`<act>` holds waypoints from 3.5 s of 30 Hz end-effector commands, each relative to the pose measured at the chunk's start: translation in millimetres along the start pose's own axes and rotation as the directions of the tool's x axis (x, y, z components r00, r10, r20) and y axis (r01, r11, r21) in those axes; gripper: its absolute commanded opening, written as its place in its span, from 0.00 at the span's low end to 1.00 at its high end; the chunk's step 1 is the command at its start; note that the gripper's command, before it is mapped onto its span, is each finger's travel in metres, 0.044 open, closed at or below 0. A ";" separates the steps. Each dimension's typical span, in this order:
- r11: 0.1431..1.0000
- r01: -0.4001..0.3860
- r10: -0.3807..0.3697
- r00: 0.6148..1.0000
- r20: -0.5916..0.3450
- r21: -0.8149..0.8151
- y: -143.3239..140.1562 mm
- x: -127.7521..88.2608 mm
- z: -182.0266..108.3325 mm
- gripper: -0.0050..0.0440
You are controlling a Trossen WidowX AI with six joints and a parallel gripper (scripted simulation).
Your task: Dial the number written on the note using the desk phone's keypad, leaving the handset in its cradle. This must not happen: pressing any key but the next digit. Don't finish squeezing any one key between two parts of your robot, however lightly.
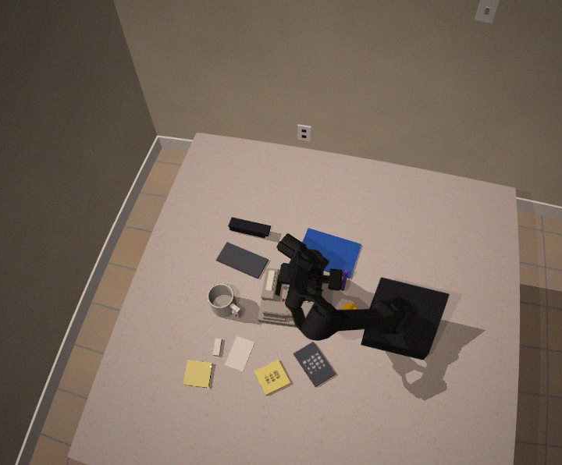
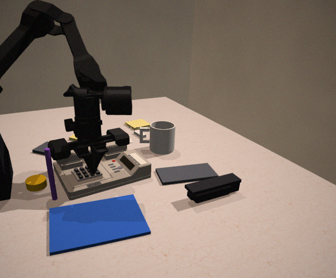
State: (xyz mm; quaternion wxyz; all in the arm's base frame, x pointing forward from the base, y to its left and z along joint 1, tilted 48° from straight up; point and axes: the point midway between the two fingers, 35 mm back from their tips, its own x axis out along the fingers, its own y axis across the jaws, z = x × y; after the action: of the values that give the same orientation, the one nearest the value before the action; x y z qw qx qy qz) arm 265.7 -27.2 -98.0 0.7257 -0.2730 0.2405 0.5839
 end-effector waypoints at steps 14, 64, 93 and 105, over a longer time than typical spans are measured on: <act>1.000 -0.005 0.005 1.000 0.005 0.004 1.5 1.9 0.4 0.00; 1.000 -0.005 0.005 1.000 0.005 0.006 -0.4 -25.8 2.4 0.00; 1.000 -0.005 0.005 1.000 0.005 0.004 -13.2 1.9 19.4 0.00; 1.000 -0.005 0.005 1.000 0.005 0.004 -13.2 1.9 19.4 0.00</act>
State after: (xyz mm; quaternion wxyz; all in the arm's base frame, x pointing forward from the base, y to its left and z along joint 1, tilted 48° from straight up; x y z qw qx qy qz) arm 280.8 -17.0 -82.0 0.7258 -0.2734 0.2404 0.5837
